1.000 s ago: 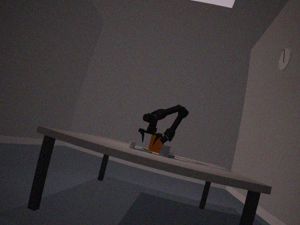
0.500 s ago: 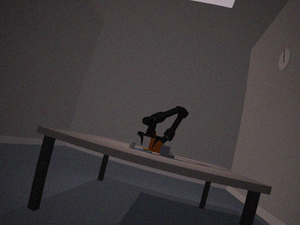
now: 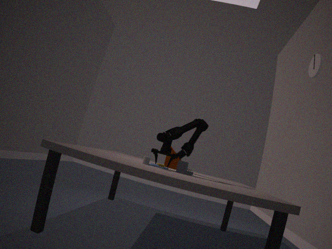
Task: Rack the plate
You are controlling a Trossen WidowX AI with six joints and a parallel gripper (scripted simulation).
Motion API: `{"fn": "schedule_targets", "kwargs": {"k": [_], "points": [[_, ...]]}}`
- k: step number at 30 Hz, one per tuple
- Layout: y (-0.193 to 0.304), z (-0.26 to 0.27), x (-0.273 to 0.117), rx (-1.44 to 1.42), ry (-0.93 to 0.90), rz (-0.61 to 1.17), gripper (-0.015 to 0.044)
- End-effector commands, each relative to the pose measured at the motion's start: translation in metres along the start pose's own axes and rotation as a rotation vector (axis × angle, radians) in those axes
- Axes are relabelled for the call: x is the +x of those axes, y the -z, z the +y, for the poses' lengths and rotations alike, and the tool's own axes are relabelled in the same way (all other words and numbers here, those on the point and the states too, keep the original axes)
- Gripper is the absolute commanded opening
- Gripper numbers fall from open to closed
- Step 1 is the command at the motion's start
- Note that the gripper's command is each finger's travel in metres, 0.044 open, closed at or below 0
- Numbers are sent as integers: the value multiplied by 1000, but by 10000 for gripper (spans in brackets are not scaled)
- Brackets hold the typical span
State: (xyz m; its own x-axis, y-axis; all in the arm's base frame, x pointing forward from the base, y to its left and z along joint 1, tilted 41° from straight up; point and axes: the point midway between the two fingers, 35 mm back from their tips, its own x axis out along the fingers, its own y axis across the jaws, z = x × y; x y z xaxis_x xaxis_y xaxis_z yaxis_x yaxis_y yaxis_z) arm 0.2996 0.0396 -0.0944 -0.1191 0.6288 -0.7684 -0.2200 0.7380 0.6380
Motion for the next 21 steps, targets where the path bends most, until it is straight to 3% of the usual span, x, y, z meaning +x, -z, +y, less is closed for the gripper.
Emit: {"fn": "schedule_targets", "kwargs": {"k": [1, 9, 20, 21], "points": [[3, 0, 6, 10, -8, 8, 374], [3, 0, 6, 10, -8, 8, 361], [3, 0, 6, 10, -8, 8, 287], [3, 0, 6, 10, -8, 8, 261]]}}
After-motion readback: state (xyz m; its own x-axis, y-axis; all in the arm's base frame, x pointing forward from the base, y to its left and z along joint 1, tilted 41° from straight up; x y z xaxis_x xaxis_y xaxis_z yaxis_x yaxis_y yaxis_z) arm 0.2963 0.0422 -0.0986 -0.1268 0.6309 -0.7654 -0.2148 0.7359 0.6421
